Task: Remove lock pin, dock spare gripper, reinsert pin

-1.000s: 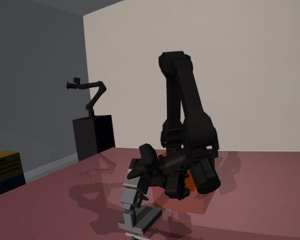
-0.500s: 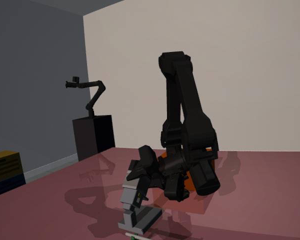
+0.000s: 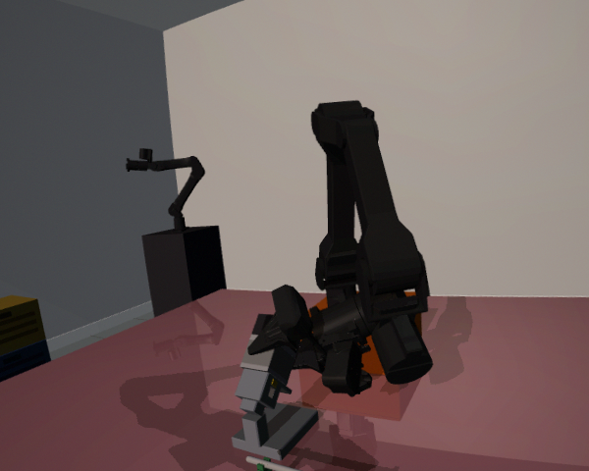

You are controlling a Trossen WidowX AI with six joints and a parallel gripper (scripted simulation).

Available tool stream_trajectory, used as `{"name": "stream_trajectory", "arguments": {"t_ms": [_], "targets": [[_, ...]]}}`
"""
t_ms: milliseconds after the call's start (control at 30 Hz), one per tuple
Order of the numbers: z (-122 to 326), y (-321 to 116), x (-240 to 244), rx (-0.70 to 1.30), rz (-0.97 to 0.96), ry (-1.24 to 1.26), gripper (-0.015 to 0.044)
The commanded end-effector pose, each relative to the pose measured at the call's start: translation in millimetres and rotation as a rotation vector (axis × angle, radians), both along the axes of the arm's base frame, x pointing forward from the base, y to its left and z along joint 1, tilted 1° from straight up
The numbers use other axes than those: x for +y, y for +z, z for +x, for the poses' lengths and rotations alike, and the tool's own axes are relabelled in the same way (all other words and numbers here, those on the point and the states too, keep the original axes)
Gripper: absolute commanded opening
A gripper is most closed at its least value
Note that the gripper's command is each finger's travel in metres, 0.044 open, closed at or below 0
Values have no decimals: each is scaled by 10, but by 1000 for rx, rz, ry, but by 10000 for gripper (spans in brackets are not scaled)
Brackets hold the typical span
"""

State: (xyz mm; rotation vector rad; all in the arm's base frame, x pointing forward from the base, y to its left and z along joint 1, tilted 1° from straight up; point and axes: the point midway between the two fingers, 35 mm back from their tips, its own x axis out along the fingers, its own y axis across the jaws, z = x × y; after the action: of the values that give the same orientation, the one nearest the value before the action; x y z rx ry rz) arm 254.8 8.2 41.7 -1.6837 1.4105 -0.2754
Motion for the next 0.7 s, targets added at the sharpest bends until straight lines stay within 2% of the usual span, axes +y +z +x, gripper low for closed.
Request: {"name": "stream_trajectory", "arguments": {"t_ms": [0, 100, 667], "targets": [[-1, 1, 0, -1, 0, 0, 368], [-1, 1, 0, -1, 0, 0, 440], [-228, 297, 48, -7, -3, 14, 440]]}}
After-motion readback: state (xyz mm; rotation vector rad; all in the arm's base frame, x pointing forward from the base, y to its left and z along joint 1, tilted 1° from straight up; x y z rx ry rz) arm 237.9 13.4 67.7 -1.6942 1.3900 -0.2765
